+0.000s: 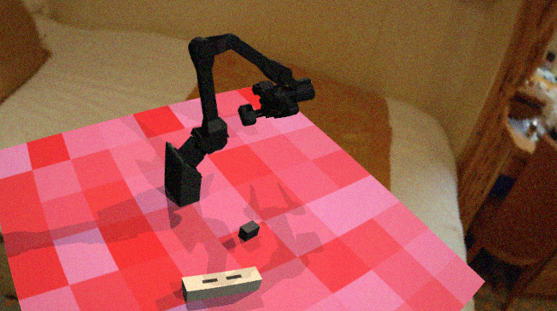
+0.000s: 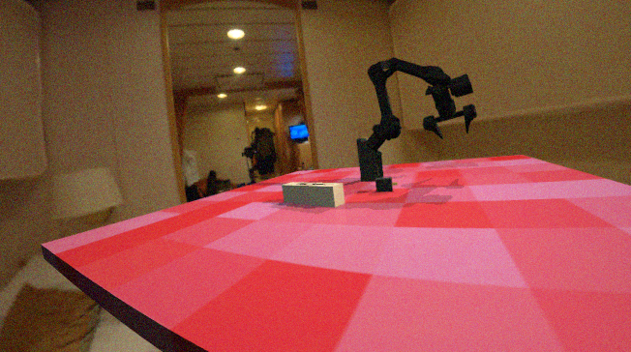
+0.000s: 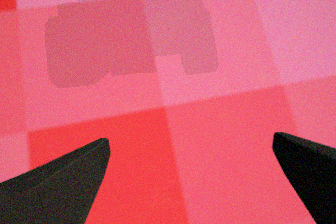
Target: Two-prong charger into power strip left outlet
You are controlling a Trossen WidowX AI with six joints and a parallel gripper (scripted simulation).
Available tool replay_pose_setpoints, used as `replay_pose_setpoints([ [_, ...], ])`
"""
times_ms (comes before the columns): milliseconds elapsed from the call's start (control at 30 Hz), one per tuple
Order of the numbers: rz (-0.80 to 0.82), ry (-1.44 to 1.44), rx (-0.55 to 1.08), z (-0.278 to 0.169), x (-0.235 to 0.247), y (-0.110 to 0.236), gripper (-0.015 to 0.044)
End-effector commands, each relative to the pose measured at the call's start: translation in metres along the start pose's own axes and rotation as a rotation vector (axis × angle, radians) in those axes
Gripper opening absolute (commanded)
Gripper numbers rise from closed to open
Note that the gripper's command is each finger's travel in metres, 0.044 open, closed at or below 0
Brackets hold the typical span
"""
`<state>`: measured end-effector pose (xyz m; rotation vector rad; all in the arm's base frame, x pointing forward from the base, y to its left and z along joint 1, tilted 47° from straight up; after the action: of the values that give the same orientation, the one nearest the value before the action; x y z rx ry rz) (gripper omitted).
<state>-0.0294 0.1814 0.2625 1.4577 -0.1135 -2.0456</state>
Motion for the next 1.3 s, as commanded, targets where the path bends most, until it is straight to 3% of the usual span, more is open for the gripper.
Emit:
replay_pose_setpoints([
  [0, 0.01, -0.034, 0.042, -0.016, -0.001, -0.003, 0.044],
  [1267, 0.035, -0.474, 0.395, -0.156, 0.02, 0.014, 0.044],
])
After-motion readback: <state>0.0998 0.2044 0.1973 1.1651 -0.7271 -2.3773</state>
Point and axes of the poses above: the point midway between the two fingers, 35 mm back from their tips, its own y axis back along the fingers, its own x axis across the jaws, z = x × y, the point moved 1 cm from there along y, back along the fingers, and after that the axes turned 2 degrees about y, right-handed, at the moved point
